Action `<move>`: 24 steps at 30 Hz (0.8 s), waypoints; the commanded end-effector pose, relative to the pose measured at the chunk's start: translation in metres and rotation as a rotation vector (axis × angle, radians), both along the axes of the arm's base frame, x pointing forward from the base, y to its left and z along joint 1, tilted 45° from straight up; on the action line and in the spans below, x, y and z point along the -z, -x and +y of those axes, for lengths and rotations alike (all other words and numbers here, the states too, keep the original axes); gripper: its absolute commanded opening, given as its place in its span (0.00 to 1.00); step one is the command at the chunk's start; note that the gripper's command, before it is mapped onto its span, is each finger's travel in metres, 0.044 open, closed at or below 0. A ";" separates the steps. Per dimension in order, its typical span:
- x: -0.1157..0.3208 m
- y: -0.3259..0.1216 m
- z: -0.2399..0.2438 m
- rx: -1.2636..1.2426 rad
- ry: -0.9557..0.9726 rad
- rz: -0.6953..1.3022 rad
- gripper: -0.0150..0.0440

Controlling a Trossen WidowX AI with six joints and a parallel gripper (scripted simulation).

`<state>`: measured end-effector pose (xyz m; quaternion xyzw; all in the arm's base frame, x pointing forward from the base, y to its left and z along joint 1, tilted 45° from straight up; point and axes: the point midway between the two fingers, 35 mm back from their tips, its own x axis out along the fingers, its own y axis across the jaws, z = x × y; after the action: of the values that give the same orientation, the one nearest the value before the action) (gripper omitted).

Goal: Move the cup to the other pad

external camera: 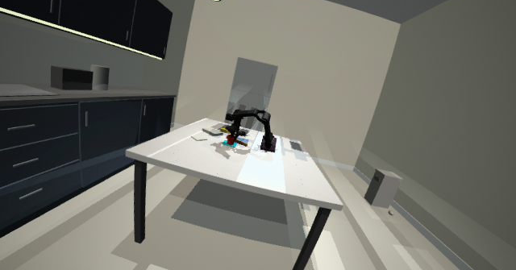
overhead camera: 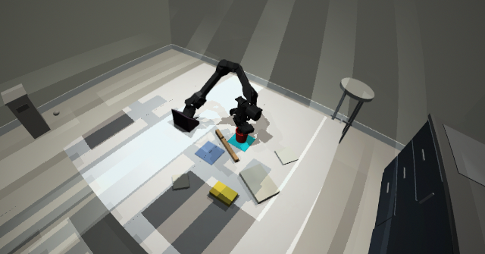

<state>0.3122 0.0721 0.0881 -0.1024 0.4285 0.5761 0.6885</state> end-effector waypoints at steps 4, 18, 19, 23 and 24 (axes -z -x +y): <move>-0.004 -0.001 -0.004 0.000 0.001 -0.001 0.47; -0.017 -0.001 -0.017 0.001 0.001 0.000 0.47; -0.017 -0.001 -0.018 0.001 0.001 0.000 0.47; -0.021 -0.001 -0.022 0.001 0.000 0.000 0.47; -0.022 -0.001 -0.023 0.001 0.000 0.000 0.47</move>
<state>0.3124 0.0538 0.1067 -0.0994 0.4292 0.5770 0.6877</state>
